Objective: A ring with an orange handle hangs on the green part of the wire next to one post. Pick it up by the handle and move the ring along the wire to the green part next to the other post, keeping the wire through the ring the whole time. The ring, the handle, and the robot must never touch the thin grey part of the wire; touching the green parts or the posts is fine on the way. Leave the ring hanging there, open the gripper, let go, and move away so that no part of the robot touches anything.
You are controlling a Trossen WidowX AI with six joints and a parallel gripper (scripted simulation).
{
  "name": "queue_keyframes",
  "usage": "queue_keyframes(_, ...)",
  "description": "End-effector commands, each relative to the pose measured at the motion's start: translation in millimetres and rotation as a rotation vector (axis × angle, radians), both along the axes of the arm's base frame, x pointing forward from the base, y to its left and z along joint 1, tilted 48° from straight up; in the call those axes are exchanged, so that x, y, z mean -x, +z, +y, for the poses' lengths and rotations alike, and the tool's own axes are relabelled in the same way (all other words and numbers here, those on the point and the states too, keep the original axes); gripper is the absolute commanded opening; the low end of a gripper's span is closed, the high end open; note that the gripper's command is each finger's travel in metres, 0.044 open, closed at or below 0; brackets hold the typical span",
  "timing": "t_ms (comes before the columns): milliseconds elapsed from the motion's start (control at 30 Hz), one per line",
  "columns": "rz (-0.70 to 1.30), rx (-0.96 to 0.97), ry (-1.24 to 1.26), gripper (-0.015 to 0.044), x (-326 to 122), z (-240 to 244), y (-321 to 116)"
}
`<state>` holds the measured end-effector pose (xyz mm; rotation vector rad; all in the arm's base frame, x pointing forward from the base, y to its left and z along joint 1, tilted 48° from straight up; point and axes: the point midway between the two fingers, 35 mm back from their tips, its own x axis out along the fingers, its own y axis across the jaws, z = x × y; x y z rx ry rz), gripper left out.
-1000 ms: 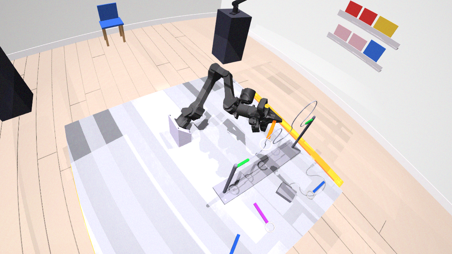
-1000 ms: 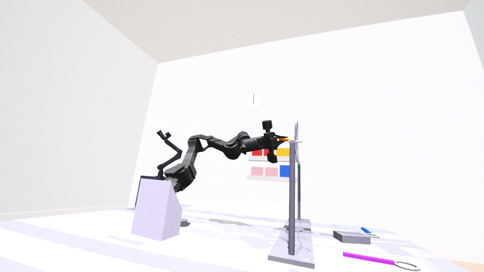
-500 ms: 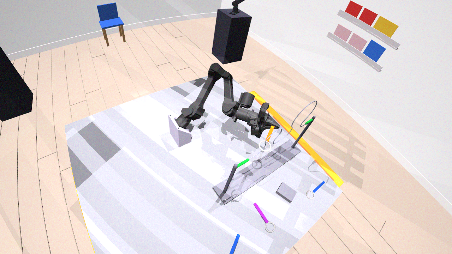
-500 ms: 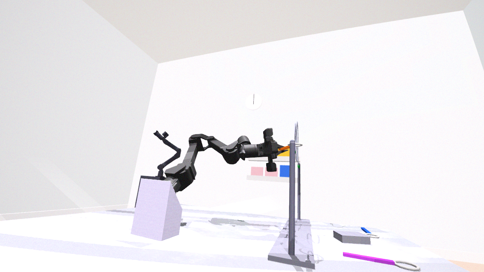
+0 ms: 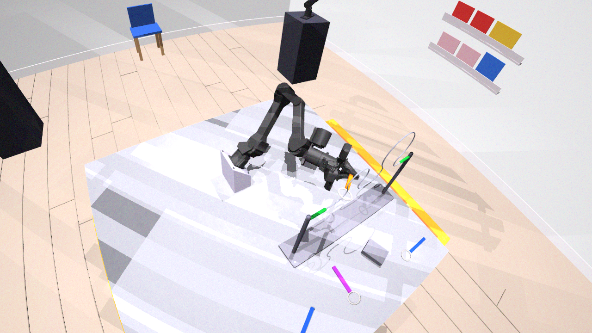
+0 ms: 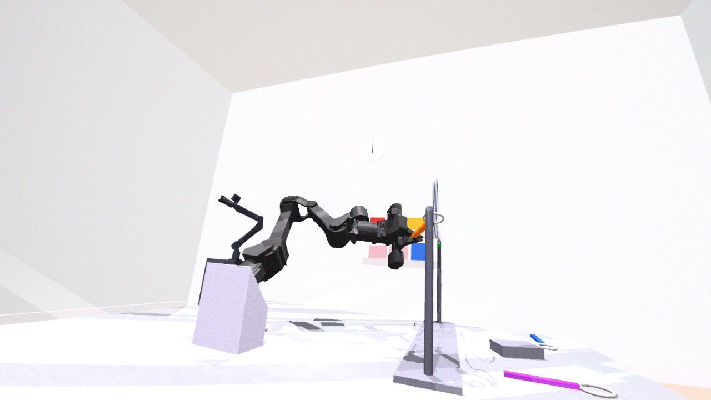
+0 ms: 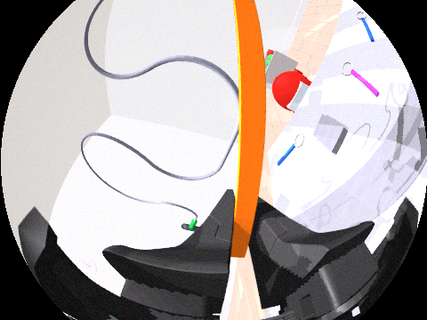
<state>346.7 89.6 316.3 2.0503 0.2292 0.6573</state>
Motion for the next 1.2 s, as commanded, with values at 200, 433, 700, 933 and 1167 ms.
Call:
queue_keyframes(200, 0.016, 0.237, -0.074, -0.0150, -8, 19, -32)
queue_keyframes(433, 0.003, 0.405, -0.085, -0.0150, -8, 24, -58)
queue_keyframes(700, -0.017, 0.604, -0.091, -0.0150, -9, 24, -89)
queue_keyframes(933, -0.034, 0.771, -0.096, -0.0150, -10, 19, -115)
queue_keyframes(1167, -0.049, 0.924, -0.100, -0.0150, -11, 10, -138)
